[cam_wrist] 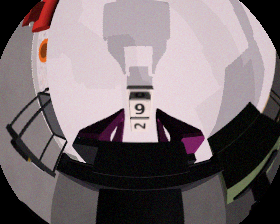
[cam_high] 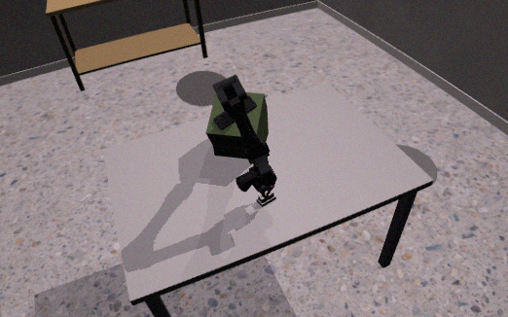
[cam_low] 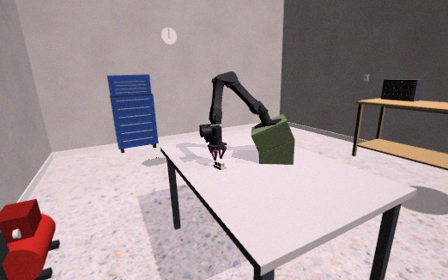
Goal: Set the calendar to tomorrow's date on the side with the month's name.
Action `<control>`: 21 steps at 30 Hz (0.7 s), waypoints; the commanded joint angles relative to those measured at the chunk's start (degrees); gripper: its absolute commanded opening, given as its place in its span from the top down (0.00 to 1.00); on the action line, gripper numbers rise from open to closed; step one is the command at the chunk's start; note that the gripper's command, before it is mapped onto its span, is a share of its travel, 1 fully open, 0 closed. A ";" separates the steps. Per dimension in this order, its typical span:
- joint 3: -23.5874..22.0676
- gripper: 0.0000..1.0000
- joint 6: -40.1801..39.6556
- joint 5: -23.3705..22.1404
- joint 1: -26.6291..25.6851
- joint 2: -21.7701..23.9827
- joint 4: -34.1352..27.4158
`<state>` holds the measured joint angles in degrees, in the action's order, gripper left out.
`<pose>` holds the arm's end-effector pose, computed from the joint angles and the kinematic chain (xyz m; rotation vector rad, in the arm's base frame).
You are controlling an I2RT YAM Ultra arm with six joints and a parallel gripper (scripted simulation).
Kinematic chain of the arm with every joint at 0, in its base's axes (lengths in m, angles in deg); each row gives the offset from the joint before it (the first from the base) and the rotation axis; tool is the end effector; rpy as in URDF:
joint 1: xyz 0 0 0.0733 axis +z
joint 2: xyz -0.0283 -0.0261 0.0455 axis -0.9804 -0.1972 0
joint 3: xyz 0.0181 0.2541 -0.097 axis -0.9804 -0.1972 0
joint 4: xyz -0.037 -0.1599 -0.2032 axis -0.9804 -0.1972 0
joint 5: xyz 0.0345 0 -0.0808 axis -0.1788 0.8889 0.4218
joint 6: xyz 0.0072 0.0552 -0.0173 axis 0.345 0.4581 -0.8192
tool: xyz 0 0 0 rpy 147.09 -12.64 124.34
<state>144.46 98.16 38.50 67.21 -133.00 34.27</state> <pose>0.3342 -0.0762 0.0910 1.8704 1.9685 -0.0121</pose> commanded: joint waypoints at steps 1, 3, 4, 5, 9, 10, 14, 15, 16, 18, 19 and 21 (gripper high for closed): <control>0.03 0.55 -0.02 0.05 0.08 0.46 0.06; 0.03 0.55 -0.02 0.05 0.08 0.46 0.06; 0.03 0.55 -0.02 0.05 0.08 0.46 0.06; 0.03 0.55 -0.02 0.05 0.08 0.46 0.06; 0.04 0.55 -0.03 0.05 0.07 0.41 0.11; 0.05 0.55 -0.04 0.04 0.06 0.35 0.16; 0.12 0.55 -0.15 0.00 -0.06 -0.24 0.70; 0.14 0.55 -0.20 -0.02 -0.10 -0.47 0.92; 0.18 0.55 -0.25 -0.03 -0.16 -0.74 1.16; 0.27 0.55 -0.36 -0.08 -0.28 -1.35 1.71; 0.27 0.55 -0.36 -0.08 -0.28 -1.35 1.71; 0.32 0.55 -0.42 -0.10 -0.34 -1.69 2.01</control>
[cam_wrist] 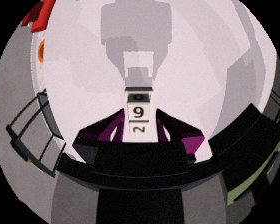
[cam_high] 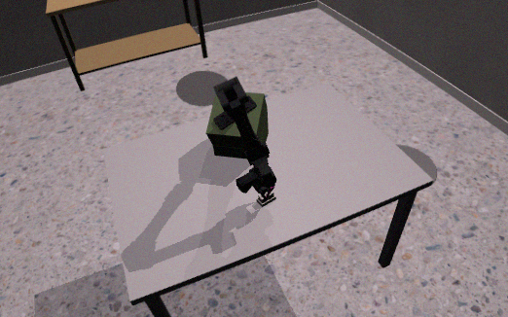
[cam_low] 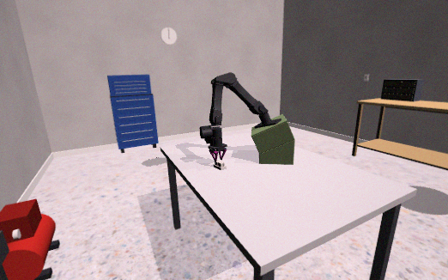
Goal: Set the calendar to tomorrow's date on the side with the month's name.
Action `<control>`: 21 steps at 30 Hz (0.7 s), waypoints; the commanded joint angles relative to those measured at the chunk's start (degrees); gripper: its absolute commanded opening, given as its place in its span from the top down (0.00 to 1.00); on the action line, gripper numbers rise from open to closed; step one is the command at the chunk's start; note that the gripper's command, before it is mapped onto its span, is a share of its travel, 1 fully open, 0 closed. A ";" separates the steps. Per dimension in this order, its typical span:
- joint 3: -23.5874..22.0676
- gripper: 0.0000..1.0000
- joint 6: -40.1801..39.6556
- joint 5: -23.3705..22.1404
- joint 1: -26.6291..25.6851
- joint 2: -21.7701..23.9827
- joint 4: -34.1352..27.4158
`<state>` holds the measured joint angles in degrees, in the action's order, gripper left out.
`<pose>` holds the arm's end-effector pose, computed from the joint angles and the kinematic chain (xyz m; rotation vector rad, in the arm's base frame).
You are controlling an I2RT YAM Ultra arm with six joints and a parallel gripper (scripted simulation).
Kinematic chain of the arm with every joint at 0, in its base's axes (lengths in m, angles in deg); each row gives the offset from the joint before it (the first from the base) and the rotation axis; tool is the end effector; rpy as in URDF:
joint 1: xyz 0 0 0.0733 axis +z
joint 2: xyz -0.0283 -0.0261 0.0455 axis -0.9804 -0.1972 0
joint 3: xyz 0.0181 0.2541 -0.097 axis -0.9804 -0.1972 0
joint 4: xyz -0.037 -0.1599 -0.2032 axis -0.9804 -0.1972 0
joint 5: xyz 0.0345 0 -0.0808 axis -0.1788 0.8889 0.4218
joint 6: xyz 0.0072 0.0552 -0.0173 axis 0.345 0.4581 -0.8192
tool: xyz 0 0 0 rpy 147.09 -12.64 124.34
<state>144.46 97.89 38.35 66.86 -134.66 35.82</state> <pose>0.3356 -0.0786 0.0827 1.8731 1.9700 -0.0135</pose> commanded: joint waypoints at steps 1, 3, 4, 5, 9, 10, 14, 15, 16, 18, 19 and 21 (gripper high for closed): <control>0.38 0.55 -0.22 0.03 -0.06 -0.38 0.76; 0.50 0.55 -0.35 -0.02 -0.19 -1.09 1.38; 0.57 0.55 -0.42 -0.04 -0.26 -1.44 1.68; 0.63 0.55 -0.48 -0.06 -0.32 -1.78 1.97; 0.86 0.55 -0.67 -0.14 -0.53 -2.90 2.89; 0.91 0.55 -0.71 -0.15 -0.56 -3.10 3.06; 1.00 0.55 -0.79 -0.18 -0.64 -3.54 3.42; 1.00 0.55 -0.79 -0.18 -0.64 -3.54 3.42; 1.00 0.55 -0.79 -0.18 -0.64 -3.54 3.42; 1.01 0.55 -0.80 -0.18 -0.65 -3.59 3.46; 1.01 0.55 -0.80 -0.18 -0.65 -3.59 3.46; 1.01 0.55 -0.80 -0.18 -0.65 -3.59 3.46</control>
<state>145.27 97.15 38.13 66.16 -138.55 39.23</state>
